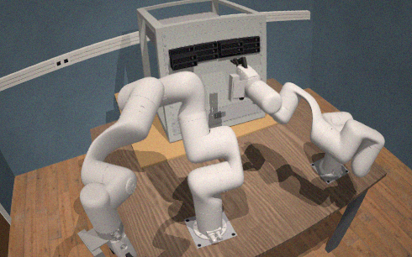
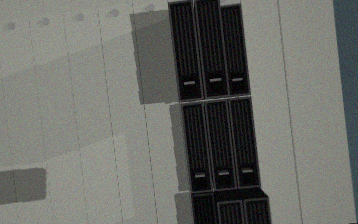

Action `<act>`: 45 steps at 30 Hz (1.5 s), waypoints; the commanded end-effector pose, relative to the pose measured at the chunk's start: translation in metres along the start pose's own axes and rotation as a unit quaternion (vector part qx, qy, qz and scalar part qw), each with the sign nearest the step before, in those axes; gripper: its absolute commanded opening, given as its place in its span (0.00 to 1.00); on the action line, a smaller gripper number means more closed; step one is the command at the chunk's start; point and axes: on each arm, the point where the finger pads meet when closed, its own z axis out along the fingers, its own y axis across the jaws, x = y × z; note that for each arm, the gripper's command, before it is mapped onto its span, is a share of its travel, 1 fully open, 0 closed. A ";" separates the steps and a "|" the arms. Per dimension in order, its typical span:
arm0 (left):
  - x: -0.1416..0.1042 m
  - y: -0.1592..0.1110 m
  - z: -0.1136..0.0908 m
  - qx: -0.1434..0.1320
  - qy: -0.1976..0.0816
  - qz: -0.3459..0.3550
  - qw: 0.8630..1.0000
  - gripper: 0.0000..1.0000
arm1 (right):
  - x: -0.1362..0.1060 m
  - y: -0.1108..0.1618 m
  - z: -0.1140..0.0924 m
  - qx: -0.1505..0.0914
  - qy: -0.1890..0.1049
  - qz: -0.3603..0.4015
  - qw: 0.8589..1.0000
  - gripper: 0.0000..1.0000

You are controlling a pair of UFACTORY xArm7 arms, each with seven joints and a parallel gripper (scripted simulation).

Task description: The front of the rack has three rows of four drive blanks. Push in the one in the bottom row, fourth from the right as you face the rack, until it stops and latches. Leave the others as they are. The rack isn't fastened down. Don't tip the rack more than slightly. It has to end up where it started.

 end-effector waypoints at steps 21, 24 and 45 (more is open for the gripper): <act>0.011 0.096 -0.007 -0.005 -0.011 0.101 0.995 1.00 | 0.007 0.003 -0.002 -0.008 0.001 -0.016 1.000 1.00; 0.010 0.107 -0.007 -0.005 -0.012 0.113 0.993 1.00 | 0.007 0.003 -0.002 -0.008 0.001 -0.016 1.000 1.00; -0.002 0.183 -0.012 -0.007 -0.022 0.190 0.982 1.00 | 0.007 0.003 -0.002 -0.008 0.001 -0.016 1.000 1.00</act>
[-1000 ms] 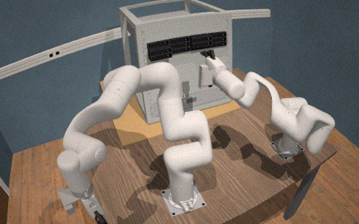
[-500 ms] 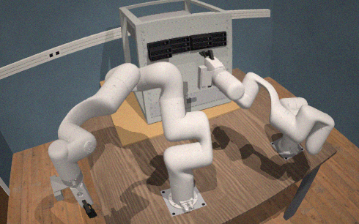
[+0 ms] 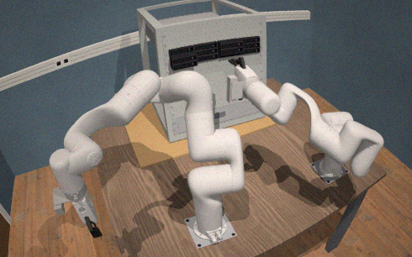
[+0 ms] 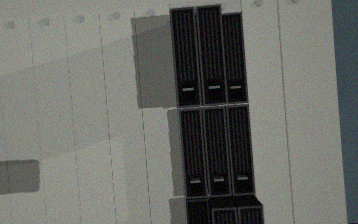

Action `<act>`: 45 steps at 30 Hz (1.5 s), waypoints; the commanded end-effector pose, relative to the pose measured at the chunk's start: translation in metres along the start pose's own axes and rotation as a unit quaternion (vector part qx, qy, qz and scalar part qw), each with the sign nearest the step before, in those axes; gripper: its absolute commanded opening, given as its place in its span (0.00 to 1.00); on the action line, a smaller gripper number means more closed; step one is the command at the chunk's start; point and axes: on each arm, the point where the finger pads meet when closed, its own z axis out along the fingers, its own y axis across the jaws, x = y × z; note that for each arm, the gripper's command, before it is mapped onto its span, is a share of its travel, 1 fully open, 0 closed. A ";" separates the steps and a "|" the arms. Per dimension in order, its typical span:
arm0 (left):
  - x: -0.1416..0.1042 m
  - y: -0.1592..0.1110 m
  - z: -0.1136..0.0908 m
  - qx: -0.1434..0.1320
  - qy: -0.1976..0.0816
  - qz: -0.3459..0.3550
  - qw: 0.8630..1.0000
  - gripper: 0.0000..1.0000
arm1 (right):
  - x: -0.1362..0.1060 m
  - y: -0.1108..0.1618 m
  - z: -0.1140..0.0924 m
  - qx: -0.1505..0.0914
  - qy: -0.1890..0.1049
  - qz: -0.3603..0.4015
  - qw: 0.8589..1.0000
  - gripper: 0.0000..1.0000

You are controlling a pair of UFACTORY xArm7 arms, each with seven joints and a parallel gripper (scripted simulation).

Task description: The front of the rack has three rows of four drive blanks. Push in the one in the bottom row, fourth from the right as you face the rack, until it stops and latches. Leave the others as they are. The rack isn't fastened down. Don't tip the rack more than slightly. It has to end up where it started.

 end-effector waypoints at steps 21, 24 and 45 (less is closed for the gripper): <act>0.004 0.020 -0.003 0.000 -0.001 0.020 1.000 1.00 | 0.000 0.001 0.000 0.000 0.000 0.001 1.000 1.00; 0.004 0.020 -0.003 0.000 -0.001 0.020 1.000 1.00 | 0.000 0.001 0.000 0.000 0.000 0.001 1.000 1.00; 0.004 0.020 -0.003 0.000 -0.001 0.020 1.000 1.00 | 0.000 0.001 0.000 0.000 0.000 0.001 1.000 1.00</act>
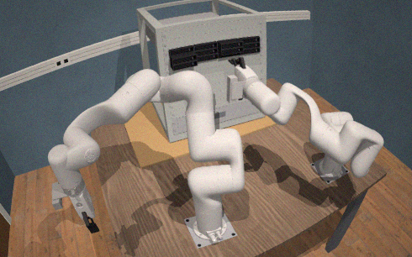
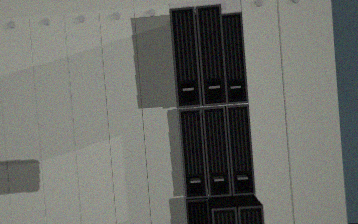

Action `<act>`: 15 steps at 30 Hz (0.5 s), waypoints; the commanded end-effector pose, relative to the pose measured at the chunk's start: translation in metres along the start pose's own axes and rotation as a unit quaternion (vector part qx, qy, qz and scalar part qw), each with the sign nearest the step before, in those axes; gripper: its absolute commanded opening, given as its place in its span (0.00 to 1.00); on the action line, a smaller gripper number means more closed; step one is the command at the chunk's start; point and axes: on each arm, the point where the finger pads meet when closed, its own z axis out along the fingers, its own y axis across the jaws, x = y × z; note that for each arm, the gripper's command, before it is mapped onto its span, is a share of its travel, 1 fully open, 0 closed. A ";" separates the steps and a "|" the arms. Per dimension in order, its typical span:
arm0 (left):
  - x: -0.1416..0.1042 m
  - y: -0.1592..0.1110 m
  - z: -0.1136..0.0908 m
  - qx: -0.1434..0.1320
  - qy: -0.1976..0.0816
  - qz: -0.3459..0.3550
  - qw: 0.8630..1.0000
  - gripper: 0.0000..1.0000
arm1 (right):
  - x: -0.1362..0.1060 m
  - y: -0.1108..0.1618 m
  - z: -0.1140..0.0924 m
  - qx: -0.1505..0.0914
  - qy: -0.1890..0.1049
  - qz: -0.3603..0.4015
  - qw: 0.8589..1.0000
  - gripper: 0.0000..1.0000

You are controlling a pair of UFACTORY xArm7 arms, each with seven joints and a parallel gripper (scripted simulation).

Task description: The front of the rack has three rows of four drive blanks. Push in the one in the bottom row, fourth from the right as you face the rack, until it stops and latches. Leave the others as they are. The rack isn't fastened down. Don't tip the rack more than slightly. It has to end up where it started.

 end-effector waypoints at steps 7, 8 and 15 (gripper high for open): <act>0.001 0.000 -0.002 0.000 0.002 0.000 1.000 1.00 | 0.000 0.001 0.000 0.000 0.000 0.001 1.000 1.00; 0.001 0.000 -0.002 0.000 0.002 0.000 1.000 1.00 | 0.000 0.001 0.000 0.000 0.000 0.001 1.000 1.00; 0.001 0.000 -0.002 0.000 0.002 0.000 1.000 1.00 | 0.000 0.001 0.000 0.000 0.000 -0.002 1.000 1.00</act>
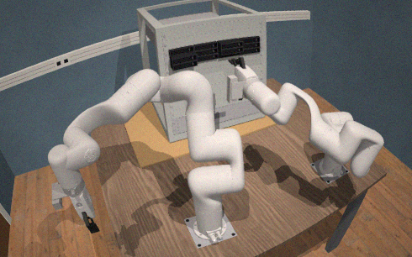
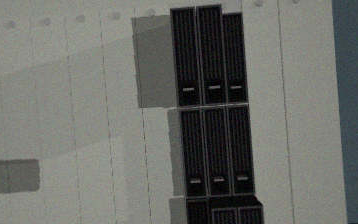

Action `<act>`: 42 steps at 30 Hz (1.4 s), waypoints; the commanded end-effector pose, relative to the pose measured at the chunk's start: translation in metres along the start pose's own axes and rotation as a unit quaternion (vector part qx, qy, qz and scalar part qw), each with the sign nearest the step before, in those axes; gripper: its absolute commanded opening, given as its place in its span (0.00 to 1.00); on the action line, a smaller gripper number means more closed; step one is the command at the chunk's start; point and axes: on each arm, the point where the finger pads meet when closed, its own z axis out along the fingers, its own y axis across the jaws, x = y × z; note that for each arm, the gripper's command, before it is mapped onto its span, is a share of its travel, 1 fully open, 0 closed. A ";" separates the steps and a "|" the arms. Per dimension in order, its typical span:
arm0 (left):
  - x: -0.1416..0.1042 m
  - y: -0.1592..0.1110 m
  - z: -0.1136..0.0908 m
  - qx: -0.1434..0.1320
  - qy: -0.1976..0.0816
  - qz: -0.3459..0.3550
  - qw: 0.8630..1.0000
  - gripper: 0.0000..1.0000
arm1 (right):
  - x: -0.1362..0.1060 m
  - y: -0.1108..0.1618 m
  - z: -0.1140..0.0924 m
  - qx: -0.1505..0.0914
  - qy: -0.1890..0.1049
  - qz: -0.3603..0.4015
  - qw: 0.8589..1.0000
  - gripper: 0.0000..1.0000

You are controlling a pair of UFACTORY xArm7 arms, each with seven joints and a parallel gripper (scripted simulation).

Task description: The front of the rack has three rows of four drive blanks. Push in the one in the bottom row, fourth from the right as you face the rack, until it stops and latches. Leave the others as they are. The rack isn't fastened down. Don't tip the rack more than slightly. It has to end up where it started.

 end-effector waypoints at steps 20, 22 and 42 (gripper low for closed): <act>0.001 0.000 -0.002 0.000 0.002 0.000 1.000 1.00 | -0.001 0.000 0.000 0.004 -0.003 -0.061 0.998 1.00; 0.001 0.000 -0.002 0.000 0.002 0.000 1.000 1.00 | -0.001 0.000 0.000 0.005 -0.003 -0.075 0.997 1.00; 0.001 0.000 -0.002 0.000 0.002 0.000 1.000 1.00 | -0.002 -0.004 -0.001 0.016 -0.008 -0.254 0.967 1.00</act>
